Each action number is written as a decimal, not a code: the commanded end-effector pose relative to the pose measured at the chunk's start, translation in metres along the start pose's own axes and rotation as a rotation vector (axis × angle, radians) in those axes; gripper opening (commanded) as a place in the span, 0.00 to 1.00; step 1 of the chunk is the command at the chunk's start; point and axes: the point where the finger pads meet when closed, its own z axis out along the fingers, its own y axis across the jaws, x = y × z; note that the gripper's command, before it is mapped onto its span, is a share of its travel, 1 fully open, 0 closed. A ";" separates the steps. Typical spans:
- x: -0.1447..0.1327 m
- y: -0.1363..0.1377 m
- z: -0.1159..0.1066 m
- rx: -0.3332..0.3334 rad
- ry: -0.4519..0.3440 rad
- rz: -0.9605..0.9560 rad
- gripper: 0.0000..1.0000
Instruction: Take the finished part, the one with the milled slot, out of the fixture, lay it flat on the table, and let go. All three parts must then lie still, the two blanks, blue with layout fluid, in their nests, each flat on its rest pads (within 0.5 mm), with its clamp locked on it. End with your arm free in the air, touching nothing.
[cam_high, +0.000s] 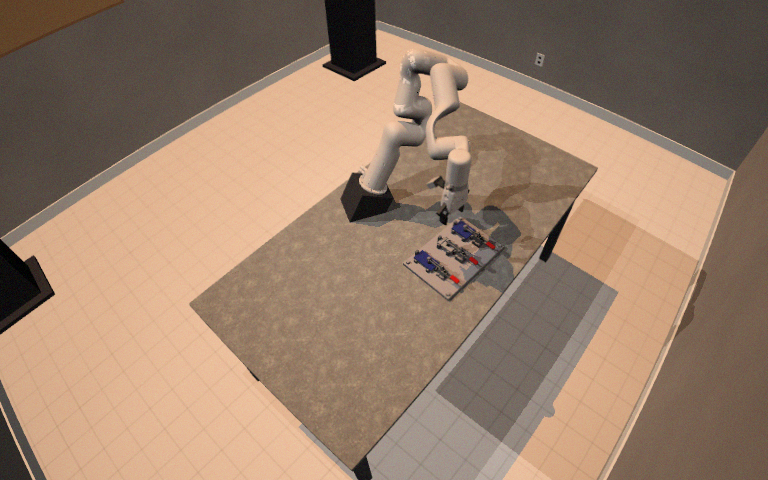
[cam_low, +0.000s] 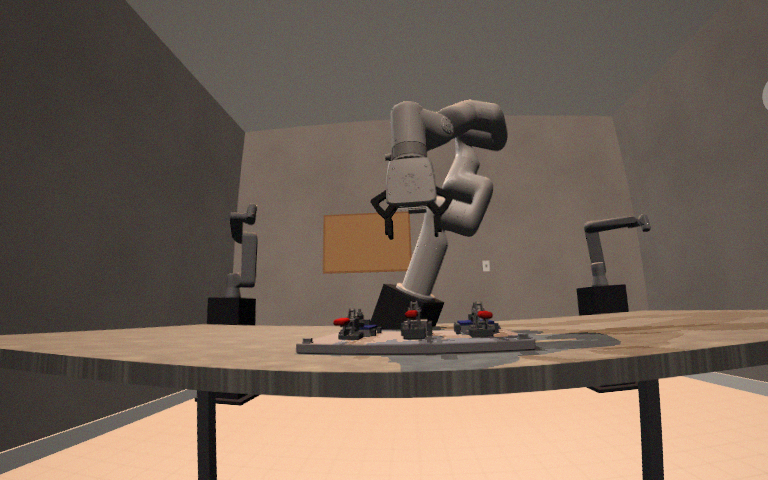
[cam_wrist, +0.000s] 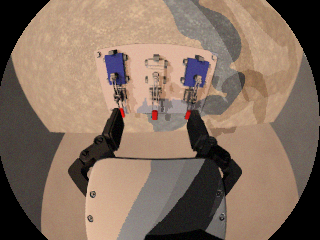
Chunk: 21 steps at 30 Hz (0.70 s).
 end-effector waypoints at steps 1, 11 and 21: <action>-0.001 0.000 -0.001 0.001 -0.003 -0.001 1.00; -0.001 0.000 -0.001 0.001 -0.003 -0.001 1.00; -0.001 0.000 -0.001 0.001 -0.003 -0.001 0.47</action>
